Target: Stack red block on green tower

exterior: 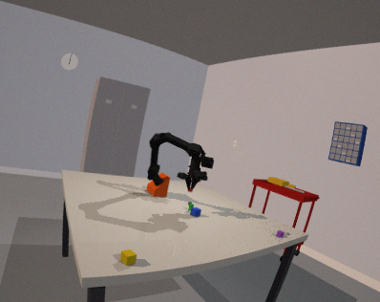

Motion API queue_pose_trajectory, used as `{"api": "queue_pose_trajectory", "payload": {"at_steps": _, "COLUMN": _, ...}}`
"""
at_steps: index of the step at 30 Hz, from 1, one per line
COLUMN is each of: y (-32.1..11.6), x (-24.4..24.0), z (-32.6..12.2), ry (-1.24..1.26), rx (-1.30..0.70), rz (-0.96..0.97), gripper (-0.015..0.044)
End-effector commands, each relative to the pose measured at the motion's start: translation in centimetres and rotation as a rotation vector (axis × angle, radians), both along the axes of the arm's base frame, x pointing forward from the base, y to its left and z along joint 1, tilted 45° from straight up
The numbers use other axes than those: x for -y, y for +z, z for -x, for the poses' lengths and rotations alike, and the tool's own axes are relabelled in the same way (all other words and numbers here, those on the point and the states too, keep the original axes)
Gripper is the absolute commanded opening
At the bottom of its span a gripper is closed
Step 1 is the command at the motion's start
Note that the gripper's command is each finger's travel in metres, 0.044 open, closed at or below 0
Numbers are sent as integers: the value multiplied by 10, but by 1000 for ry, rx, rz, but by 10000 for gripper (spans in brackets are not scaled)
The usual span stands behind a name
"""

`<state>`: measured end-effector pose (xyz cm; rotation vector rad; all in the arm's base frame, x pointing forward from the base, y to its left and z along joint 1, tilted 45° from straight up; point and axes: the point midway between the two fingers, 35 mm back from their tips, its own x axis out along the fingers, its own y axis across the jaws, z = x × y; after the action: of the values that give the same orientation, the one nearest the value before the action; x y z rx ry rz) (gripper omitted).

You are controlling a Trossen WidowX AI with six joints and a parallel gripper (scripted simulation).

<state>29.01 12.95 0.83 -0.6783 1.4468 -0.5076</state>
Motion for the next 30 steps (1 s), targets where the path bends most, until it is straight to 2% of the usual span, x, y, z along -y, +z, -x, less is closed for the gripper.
{"api": "queue_pose_trajectory", "payload": {"at_steps": 1, "y": -20, "x": -16, "z": 3, "ry": -5, "rx": -1, "rz": 3, "gripper": 0}}
{"api": "queue_pose_trajectory", "payload": {"at_steps": 8, "y": -28, "x": -19, "z": -2, "ry": -6, "rx": 0, "rz": 4, "gripper": 0}}
{"api": "queue_pose_trajectory", "payload": {"at_steps": 30, "y": -80, "x": 34, "z": -3, "ry": -6, "rx": 1, "rz": 7, "gripper": 0}}
